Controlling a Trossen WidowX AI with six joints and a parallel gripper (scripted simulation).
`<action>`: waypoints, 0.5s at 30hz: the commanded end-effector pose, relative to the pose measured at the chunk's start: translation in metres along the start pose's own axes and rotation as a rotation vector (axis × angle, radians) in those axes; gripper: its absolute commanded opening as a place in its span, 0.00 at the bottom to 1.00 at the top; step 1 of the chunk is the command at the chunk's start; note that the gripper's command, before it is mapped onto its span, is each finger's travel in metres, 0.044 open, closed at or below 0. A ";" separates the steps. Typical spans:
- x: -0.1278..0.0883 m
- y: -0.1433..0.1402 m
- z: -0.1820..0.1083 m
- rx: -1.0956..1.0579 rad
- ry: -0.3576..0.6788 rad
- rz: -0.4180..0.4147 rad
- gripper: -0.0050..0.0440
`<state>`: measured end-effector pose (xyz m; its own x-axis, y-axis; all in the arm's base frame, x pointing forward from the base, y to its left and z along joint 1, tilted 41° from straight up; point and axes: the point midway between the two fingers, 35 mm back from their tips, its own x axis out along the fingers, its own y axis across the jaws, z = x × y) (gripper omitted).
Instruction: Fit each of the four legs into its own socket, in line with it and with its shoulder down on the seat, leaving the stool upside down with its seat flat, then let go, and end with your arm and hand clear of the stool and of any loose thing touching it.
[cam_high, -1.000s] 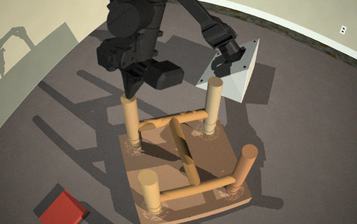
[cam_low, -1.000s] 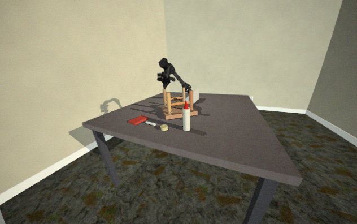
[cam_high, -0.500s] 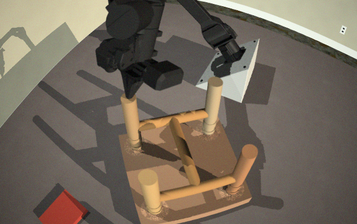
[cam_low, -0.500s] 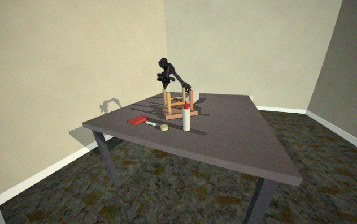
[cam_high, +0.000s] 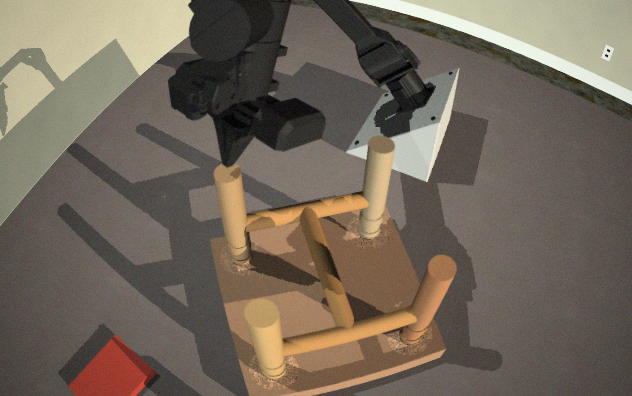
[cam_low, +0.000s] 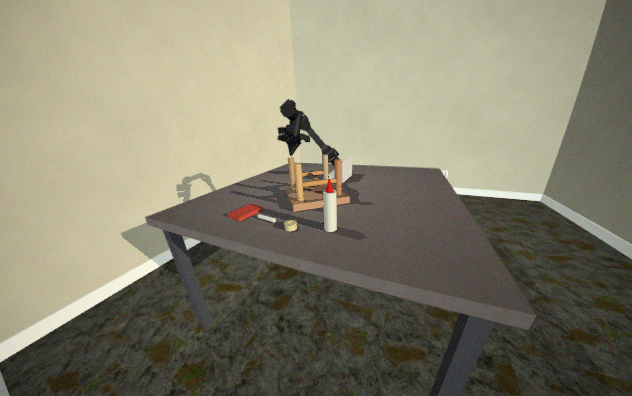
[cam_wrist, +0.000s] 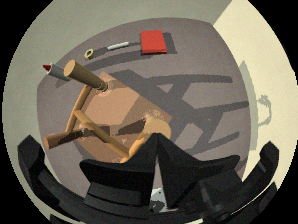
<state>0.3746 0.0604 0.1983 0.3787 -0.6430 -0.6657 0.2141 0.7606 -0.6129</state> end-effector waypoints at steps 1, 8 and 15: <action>-0.007 0.001 0.003 0.004 -0.013 0.002 0.10; -0.016 0.001 0.006 0.007 -0.026 0.007 0.10; -0.036 0.045 -0.039 -0.120 0.007 0.059 0.10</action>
<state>0.3542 0.0938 0.1914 0.3851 -0.6156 -0.6876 0.1476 0.7765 -0.6126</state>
